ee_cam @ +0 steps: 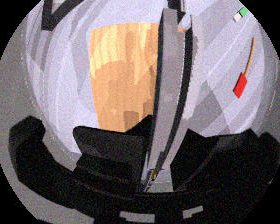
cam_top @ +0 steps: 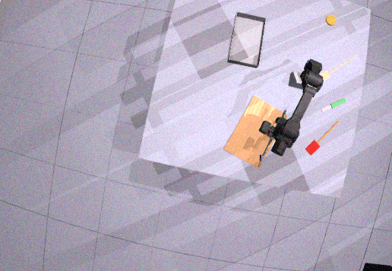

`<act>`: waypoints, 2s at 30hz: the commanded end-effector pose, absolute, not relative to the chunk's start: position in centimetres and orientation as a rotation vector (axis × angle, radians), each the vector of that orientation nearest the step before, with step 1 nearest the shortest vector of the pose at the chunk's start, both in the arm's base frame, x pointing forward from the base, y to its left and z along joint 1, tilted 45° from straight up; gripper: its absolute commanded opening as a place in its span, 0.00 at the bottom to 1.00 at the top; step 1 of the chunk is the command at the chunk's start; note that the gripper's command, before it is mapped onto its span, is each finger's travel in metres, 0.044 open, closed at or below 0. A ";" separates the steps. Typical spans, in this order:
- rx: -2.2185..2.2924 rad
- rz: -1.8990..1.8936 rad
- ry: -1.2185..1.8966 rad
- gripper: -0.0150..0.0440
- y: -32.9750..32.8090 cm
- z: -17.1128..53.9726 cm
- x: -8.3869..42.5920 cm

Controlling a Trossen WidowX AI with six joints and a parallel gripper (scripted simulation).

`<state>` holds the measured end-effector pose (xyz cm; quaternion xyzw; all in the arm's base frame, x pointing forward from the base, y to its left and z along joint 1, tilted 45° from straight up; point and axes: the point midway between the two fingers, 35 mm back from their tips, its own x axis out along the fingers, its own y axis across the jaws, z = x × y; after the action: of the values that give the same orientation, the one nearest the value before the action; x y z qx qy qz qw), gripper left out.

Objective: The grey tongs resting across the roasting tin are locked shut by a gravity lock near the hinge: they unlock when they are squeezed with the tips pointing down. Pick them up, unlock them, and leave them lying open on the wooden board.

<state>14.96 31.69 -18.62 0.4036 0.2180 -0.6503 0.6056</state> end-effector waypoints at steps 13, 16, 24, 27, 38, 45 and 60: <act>0.919 -1.516 0.474 0.00 30.0 -20.7 15.3; 0.915 -1.519 0.469 0.00 29.7 -21.0 15.3; 0.903 -1.527 0.456 0.00 28.8 -22.0 15.4; 0.899 -1.530 0.451 0.00 28.5 -22.4 15.4; 0.882 -1.540 0.433 0.00 27.2 -23.7 15.4; 0.872 -1.546 0.422 0.00 26.4 -24.4 15.4; 0.862 -1.555 0.417 0.31 25.9 -24.8 15.2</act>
<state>15.24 25.89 -24.80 0.3733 0.1808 -0.6739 0.6114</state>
